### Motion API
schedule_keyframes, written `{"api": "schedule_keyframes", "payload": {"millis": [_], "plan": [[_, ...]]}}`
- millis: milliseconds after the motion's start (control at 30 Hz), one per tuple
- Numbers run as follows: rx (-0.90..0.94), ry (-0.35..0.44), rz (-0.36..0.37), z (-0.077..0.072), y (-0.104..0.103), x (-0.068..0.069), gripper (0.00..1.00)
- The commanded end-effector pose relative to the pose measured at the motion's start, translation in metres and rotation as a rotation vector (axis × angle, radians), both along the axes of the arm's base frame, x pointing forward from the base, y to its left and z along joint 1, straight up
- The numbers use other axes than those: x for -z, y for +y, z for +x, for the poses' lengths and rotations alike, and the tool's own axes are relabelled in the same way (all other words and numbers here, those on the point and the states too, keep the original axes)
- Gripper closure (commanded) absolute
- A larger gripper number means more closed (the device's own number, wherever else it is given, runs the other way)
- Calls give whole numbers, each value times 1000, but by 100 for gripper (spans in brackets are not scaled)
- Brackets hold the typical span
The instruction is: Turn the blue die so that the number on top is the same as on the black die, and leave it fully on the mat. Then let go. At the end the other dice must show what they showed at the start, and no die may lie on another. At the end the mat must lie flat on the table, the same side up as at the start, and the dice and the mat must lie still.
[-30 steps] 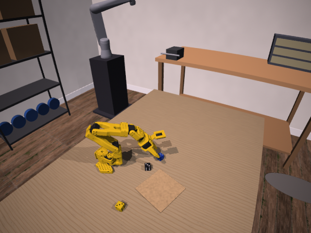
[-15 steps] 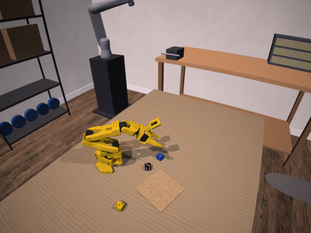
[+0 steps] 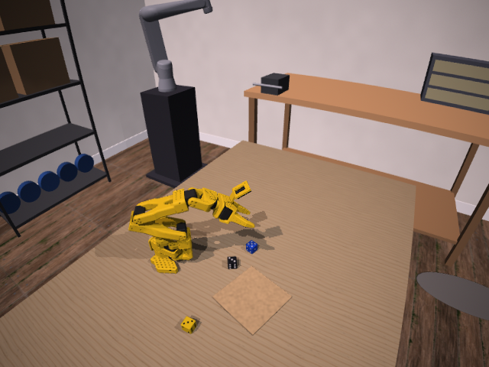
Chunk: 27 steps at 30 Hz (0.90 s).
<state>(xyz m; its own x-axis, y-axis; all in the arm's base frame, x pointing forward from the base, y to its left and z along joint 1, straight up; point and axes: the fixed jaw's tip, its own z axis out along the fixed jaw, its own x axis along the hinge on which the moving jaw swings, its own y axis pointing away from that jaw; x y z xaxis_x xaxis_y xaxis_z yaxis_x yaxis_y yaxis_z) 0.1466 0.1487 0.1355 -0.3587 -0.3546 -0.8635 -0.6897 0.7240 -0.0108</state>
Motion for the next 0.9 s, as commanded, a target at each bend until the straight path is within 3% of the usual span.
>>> {"api": "schedule_keyframes", "payload": {"millis": [0, 200, 267, 400, 533, 667, 867], "plan": [[-43, -32, -39, 1, 4, -18, 69], [-179, 6, -274, -1, 10, -23, 69], [-179, 6, -274, -1, 10, -23, 69], [-291, 37, -431, -3, 14, -24, 69], [-382, 61, -541, -5, 16, -23, 69], [-424, 73, -588, -6, 17, -23, 69], [-429, 74, -593, -6, 17, -23, 69]]}}
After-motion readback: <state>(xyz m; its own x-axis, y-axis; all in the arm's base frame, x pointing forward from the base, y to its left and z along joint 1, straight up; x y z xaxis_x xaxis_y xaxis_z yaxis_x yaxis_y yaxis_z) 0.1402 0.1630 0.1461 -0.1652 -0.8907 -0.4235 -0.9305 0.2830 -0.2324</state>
